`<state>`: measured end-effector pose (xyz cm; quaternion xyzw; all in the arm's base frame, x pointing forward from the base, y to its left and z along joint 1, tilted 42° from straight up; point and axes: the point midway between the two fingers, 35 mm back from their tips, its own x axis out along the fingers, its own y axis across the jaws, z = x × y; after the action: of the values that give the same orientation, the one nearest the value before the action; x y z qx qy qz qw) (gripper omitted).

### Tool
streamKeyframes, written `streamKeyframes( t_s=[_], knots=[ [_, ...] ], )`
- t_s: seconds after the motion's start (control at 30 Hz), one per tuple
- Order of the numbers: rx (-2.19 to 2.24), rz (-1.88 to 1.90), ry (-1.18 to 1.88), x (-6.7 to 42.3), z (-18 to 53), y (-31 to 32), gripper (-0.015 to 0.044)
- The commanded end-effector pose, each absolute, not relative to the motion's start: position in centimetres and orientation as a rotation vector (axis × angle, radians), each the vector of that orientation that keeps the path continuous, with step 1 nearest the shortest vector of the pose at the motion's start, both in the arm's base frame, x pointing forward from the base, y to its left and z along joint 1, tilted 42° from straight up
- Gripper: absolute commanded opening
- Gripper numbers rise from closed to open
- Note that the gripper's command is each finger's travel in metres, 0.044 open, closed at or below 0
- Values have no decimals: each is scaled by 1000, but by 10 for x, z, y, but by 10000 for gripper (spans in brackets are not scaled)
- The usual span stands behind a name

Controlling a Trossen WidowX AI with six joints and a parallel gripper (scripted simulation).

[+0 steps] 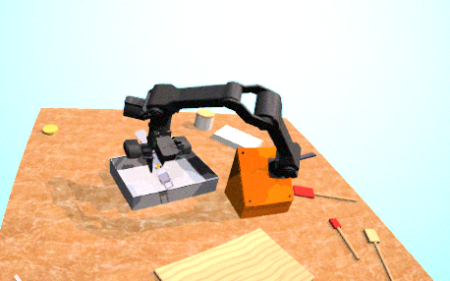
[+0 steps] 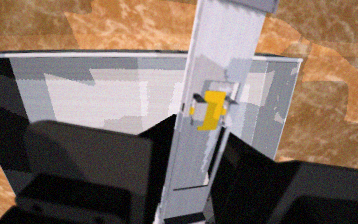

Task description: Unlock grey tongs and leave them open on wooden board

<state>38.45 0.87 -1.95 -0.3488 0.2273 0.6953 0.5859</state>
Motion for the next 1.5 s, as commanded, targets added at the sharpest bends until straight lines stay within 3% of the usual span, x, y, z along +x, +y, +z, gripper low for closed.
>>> streamKeyframes(
  t_s=[0.0,0.9,1.47],
  knots=[
    [-762,1583,586,386,4,24,-150],
    [-318,1320,985,345,124,125,-150],
    [-212,1233,1087,323,149,154,-150]
  ],
)
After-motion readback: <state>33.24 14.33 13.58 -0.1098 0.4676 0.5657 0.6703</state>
